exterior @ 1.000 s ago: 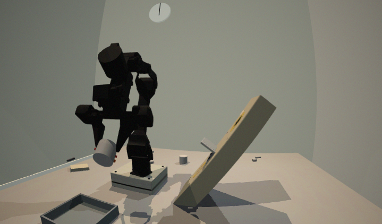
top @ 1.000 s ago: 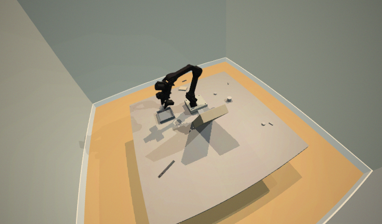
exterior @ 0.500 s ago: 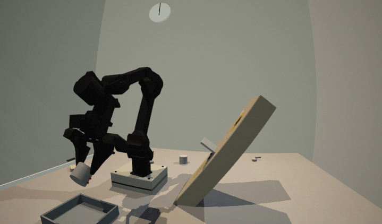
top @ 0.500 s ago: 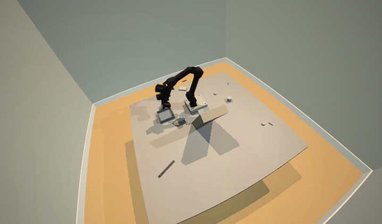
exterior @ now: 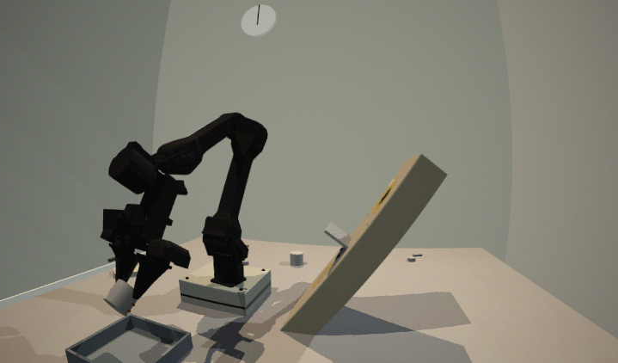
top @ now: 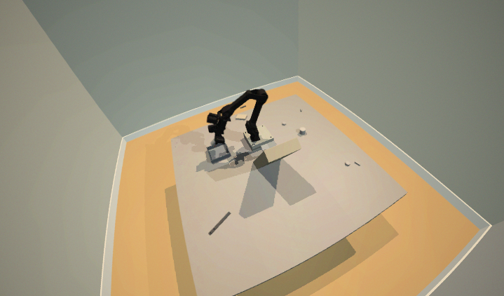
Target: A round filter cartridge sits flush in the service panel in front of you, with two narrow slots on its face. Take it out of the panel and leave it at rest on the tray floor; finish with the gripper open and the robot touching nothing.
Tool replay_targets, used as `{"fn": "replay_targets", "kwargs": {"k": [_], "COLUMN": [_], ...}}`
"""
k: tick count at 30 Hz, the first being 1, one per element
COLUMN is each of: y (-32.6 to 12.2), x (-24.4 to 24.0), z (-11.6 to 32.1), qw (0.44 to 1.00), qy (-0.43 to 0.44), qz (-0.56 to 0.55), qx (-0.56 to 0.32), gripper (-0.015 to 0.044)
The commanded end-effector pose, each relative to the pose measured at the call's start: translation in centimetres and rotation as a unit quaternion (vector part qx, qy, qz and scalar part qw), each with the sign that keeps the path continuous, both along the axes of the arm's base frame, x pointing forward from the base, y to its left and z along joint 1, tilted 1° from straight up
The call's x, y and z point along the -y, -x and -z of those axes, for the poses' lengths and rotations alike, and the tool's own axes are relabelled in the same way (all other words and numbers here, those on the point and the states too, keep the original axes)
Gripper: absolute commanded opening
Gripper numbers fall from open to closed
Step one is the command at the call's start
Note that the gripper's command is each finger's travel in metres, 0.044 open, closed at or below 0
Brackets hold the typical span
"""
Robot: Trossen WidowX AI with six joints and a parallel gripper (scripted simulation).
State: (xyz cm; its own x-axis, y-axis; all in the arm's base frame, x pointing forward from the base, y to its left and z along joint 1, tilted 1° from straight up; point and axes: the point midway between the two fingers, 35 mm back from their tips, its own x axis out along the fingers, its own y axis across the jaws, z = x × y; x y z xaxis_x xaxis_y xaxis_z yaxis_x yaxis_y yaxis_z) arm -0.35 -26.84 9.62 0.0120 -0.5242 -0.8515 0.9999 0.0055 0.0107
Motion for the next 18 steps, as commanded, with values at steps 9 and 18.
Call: {"fn": "replay_targets", "kwargs": {"k": [9, 18], "y": [0.1, 0.0], "x": [0.2, -0.2], "z": [5.6, 6.7], "qw": [1.000, 1.000], "qy": [-0.002, -0.009], "qz": [0.006, 0.002], "qx": [0.001, 0.001], "gripper": [0.0000, 0.0053]}}
